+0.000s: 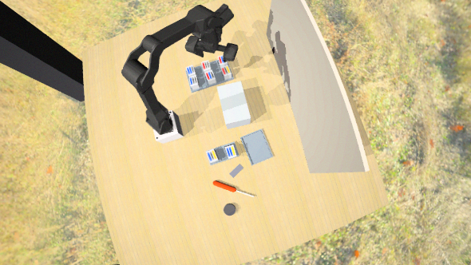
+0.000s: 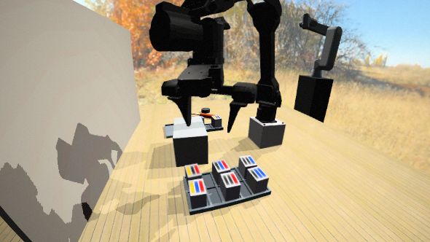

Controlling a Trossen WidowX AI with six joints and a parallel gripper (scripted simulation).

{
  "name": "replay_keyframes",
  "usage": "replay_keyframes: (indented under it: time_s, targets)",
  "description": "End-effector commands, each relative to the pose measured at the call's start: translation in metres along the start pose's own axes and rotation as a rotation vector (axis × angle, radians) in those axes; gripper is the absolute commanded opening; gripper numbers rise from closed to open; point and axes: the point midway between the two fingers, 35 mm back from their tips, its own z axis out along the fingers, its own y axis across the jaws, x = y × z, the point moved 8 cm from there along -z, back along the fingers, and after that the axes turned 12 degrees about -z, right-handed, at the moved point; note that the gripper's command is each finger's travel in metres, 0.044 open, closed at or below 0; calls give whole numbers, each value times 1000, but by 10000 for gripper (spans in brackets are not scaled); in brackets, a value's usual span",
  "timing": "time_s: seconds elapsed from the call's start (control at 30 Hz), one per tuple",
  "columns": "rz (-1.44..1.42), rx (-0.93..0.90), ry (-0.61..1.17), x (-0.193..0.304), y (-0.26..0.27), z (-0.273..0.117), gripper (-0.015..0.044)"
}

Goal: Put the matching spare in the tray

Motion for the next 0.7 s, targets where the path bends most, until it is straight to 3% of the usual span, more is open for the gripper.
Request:
replay_keyframes:
  time_s: [0.0,0.13,0.5,0.67]
  targets:
    - [-364,-6,-7,-9,68,13,440]
    - [-636,-11,-7,-6,116,26,440]
    - [-649,-12,-7,-6,118,27,440]
    - [-649,-12,-7,-4,121,56,309]
